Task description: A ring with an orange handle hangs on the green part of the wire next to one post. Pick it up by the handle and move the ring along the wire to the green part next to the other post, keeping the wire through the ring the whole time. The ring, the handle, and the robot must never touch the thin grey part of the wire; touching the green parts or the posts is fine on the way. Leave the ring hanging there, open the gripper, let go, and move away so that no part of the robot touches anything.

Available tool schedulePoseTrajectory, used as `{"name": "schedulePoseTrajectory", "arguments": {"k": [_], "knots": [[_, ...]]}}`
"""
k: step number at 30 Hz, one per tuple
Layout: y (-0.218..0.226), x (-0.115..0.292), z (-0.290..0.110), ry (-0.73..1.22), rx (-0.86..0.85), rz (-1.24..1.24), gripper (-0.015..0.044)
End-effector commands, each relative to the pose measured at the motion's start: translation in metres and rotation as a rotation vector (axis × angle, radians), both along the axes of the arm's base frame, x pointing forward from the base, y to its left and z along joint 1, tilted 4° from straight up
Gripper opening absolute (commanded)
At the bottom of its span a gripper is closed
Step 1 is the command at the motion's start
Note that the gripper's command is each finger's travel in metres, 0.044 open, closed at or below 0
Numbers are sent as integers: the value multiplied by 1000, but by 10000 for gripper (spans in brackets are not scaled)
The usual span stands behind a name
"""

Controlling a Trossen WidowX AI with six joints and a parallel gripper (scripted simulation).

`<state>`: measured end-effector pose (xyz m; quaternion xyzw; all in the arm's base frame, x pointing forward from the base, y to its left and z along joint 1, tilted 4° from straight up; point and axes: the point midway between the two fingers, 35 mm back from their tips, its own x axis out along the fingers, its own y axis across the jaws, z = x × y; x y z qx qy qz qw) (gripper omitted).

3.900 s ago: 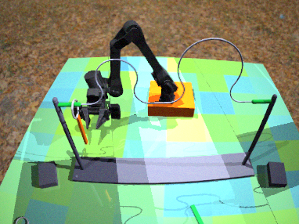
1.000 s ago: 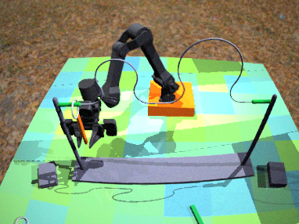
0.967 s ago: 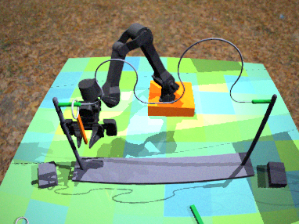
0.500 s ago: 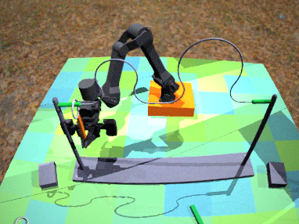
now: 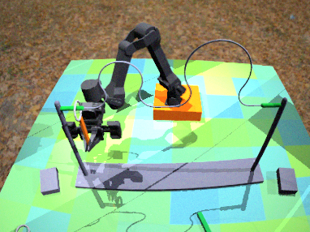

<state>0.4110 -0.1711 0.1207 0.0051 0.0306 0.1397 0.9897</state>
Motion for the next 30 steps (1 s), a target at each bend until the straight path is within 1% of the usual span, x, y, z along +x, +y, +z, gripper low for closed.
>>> {"name": "schedulePoseTrajectory", "arguments": {"k": [1,17,30], "knots": [[-1,1,8,-10,-11,-4,-150],[-1,1,8,-10,-11,-4,-150],[11,-2,8,-9,-9,-4,-150]]}}
